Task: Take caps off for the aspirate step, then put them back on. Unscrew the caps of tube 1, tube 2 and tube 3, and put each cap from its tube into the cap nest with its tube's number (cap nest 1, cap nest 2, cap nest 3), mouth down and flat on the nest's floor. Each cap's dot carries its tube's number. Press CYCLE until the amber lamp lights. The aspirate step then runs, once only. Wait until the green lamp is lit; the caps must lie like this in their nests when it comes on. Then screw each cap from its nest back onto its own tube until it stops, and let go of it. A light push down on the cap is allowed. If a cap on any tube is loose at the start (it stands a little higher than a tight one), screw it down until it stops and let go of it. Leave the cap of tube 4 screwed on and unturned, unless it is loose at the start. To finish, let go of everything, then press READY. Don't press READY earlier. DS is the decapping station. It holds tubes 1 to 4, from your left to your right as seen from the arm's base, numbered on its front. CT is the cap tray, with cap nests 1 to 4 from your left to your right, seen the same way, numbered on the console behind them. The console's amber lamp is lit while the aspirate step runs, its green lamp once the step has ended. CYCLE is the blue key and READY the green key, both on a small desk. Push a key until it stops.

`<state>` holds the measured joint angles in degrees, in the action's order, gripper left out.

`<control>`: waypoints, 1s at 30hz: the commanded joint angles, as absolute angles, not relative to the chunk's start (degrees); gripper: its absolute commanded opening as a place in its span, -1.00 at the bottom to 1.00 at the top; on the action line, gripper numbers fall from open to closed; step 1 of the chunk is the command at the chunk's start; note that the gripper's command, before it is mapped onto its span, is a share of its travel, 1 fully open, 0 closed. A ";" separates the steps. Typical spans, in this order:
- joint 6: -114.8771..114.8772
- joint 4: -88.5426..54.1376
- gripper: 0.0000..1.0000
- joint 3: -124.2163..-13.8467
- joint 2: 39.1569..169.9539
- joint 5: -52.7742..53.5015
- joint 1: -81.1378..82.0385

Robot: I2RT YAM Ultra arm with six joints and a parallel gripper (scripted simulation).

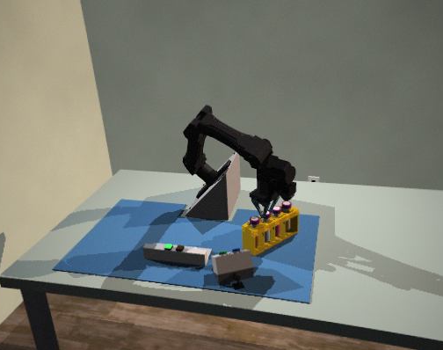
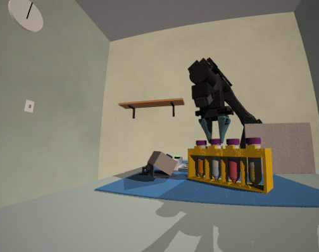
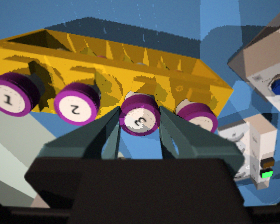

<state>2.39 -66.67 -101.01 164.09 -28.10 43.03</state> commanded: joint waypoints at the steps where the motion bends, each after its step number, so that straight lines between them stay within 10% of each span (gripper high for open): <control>1: -6.25 -66.44 -1.00 -101.27 163.57 -28.11 43.37; 16: -22.58 -66.36 -1.00 -101.21 163.59 -28.13 43.34; 17: -22.58 -66.36 -0.02 -101.21 163.59 -28.13 43.34; 30: -20.33 -66.47 -0.02 -101.29 163.58 -28.11 43.38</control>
